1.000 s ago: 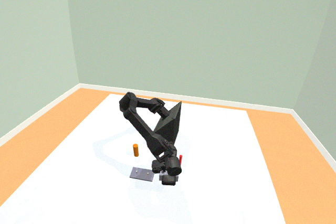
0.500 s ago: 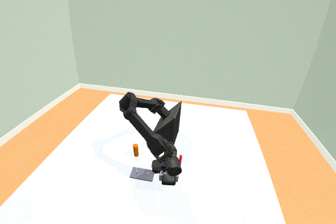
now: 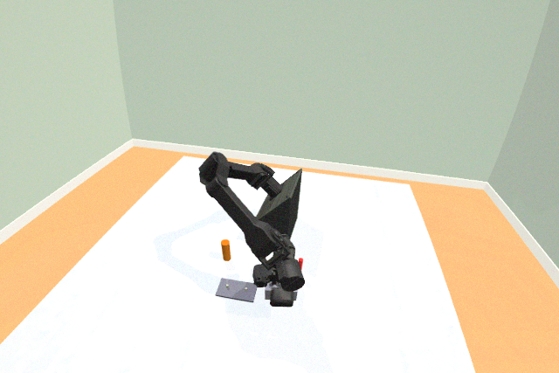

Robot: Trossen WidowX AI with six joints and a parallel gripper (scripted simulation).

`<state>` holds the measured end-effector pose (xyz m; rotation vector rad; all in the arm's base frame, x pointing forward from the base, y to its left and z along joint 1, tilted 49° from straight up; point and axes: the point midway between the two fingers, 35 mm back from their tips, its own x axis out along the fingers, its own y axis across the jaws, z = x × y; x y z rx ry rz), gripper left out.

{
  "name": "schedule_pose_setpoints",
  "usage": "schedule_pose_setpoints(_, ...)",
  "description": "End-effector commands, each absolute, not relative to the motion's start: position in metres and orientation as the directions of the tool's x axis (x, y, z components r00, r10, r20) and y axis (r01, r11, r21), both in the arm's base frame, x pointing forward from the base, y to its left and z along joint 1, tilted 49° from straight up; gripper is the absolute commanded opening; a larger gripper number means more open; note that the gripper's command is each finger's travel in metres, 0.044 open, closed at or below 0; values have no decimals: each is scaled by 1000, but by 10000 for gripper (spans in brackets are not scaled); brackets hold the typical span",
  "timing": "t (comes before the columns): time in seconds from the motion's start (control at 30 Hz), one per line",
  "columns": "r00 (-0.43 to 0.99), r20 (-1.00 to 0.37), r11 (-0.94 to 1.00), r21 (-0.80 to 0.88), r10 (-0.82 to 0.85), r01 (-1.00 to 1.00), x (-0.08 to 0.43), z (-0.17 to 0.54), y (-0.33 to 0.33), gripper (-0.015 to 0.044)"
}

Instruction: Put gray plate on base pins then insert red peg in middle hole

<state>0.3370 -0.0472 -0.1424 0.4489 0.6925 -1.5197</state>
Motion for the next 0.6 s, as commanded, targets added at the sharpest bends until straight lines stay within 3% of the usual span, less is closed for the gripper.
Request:
schedule_pose_setpoints(0.0,-71,-666,29,-138,-743,990,343,-136,-38,0)
schedule_pose_setpoints(0.57,-69,-671,31,-137,-738,990,353,-105,2,0)
